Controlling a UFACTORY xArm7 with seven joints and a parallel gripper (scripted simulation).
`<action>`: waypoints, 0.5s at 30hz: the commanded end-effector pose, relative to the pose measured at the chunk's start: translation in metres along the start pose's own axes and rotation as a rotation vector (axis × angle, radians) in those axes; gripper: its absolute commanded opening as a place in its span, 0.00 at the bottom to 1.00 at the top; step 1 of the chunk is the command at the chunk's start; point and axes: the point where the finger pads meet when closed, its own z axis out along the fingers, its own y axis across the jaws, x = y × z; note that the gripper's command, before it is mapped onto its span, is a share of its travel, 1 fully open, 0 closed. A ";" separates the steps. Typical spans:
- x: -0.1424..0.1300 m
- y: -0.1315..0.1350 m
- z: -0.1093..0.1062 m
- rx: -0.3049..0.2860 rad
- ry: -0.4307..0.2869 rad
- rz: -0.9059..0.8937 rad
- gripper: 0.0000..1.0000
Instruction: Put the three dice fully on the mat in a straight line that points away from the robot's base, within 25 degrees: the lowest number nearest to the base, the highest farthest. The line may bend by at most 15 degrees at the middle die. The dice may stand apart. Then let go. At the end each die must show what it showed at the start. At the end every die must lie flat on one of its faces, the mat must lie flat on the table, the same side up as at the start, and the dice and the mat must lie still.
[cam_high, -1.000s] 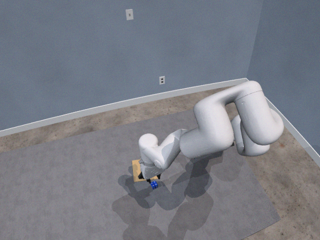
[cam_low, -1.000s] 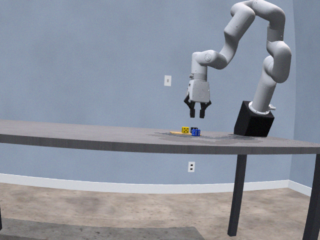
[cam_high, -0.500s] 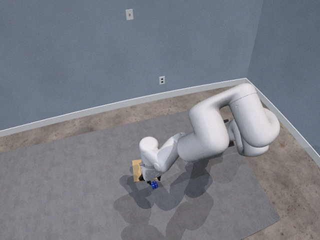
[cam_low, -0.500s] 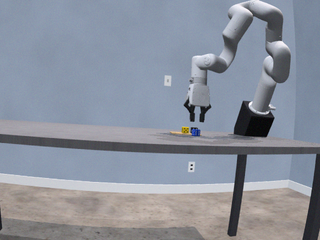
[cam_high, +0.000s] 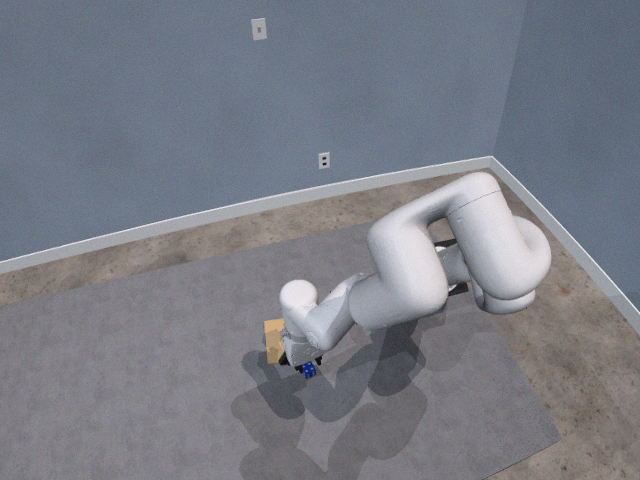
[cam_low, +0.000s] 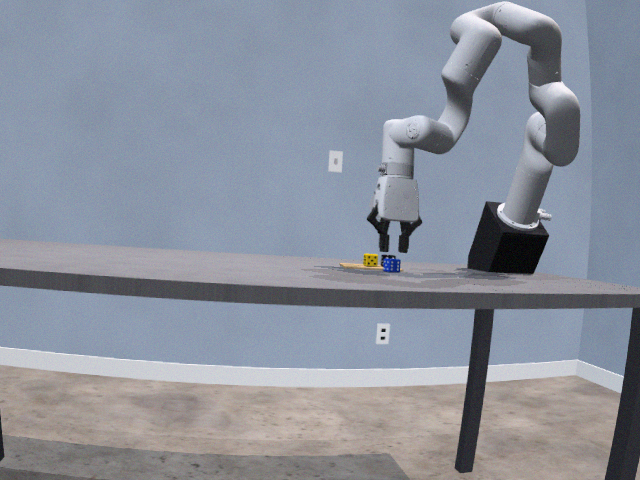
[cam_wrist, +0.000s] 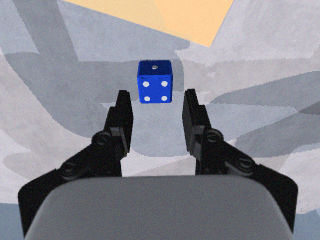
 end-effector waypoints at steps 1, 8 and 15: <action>0.001 -0.001 0.004 0.004 0.002 0.000 0.47; 0.001 -0.001 0.007 0.004 0.002 0.000 0.47; 0.001 -0.001 0.008 0.004 0.002 0.000 0.47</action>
